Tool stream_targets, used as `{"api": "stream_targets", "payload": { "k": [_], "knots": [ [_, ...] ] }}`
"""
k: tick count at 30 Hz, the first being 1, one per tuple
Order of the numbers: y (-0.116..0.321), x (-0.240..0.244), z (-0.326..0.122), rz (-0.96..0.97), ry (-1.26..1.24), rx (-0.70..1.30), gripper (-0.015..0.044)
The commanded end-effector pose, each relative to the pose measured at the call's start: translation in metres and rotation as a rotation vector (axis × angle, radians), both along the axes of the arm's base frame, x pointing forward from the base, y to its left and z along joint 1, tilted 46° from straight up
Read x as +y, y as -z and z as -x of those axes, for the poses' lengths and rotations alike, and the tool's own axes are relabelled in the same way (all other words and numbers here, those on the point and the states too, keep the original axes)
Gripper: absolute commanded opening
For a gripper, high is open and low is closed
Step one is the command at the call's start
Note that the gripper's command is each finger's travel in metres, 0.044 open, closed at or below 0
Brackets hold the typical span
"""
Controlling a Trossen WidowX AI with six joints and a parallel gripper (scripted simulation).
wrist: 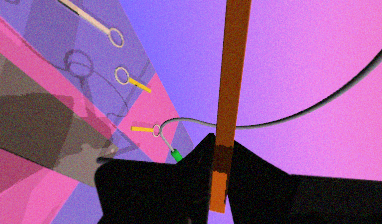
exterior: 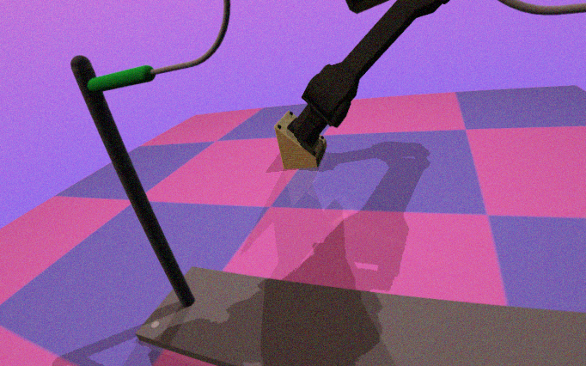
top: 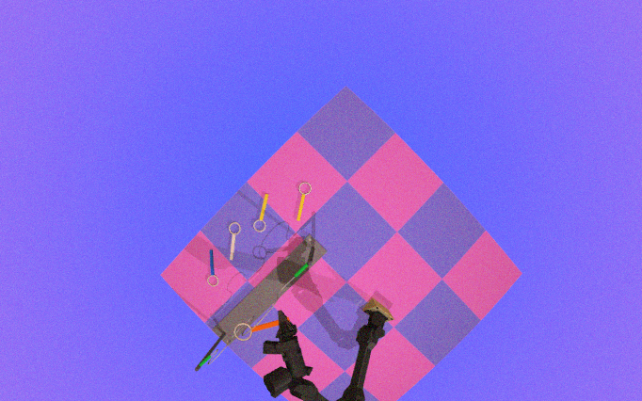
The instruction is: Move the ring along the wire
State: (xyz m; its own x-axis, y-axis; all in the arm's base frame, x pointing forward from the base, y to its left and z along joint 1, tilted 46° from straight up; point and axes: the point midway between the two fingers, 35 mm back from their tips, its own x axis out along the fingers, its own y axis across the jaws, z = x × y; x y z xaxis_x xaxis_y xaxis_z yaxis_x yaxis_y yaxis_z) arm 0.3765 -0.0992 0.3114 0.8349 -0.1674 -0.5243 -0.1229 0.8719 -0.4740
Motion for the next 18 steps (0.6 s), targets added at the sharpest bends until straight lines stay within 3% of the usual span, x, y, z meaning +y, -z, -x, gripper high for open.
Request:
{"api": "stream_targets", "payload": {
  "k": [1,18],
  "knots": [
    [-0.0021,0.001,-0.0002,-0.052,0.005,-0.008,-0.015],
    [0.001,0.0072,-0.0003,-0.268,0.018,-0.012,-0.015]
  ]
}}
